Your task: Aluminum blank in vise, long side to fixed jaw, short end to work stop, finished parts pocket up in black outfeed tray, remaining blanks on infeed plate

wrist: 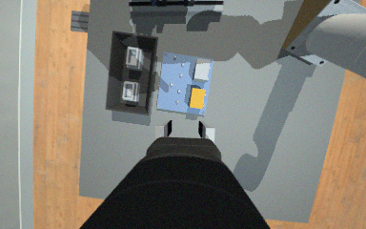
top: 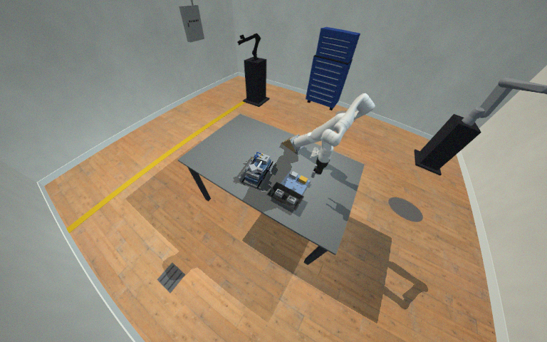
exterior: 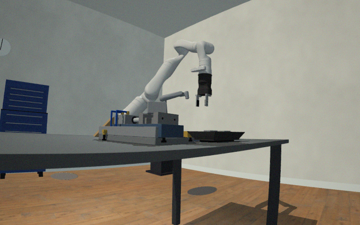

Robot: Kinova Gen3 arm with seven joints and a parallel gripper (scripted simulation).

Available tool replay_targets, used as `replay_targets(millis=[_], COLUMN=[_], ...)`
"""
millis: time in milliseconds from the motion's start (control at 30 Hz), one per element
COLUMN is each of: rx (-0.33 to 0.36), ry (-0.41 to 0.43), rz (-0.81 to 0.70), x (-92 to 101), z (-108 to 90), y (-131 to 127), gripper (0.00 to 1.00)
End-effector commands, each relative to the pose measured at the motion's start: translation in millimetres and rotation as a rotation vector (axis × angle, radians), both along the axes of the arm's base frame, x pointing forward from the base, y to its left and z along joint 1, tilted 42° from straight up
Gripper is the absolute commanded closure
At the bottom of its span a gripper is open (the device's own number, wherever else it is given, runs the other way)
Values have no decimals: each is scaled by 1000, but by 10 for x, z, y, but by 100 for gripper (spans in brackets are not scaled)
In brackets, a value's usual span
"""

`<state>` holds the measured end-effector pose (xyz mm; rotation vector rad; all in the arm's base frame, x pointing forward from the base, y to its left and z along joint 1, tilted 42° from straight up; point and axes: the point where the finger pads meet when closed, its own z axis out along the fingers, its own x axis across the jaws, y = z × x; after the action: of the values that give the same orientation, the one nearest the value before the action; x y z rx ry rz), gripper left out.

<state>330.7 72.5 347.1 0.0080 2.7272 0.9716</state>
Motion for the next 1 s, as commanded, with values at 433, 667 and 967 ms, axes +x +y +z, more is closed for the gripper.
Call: replay_targets(millis=[433,667,967], rx=[-7,-9,-13], ry=[-24,-29,-36], rz=[-4,-5,-5], x=[18,23,23], z=[-50,-62,-89], y=[-102,-127,-164], gripper=[0,0,0])
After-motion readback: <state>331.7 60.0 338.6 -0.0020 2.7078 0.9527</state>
